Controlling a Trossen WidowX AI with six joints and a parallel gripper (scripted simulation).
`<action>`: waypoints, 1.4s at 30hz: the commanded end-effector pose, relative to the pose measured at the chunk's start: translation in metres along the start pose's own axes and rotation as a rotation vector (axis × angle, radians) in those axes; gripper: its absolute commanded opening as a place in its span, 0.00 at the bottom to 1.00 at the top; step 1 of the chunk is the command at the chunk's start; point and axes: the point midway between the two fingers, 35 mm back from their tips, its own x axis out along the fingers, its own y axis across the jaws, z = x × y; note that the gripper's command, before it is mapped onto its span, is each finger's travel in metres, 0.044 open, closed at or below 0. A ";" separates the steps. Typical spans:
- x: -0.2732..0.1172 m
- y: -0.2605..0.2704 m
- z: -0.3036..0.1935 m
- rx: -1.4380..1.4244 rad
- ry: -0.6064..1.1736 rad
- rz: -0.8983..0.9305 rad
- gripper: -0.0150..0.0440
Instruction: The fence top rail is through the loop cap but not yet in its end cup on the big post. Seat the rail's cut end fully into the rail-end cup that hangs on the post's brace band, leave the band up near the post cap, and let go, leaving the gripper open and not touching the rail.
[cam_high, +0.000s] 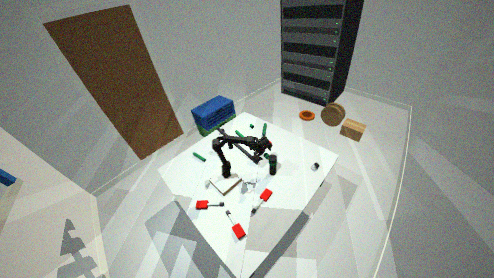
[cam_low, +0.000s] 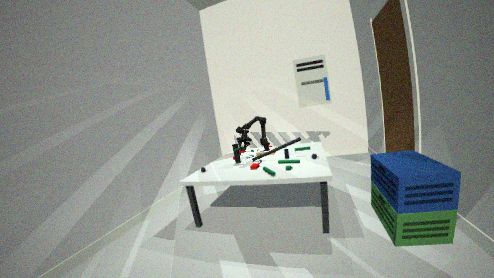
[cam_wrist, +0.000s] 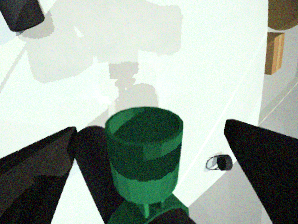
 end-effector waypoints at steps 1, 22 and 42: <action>0.008 0.002 0.000 0.007 0.001 0.007 1.00; 0.030 0.004 0.001 0.007 0.001 0.006 0.78; 0.027 0.009 0.001 -0.053 -0.033 0.007 0.25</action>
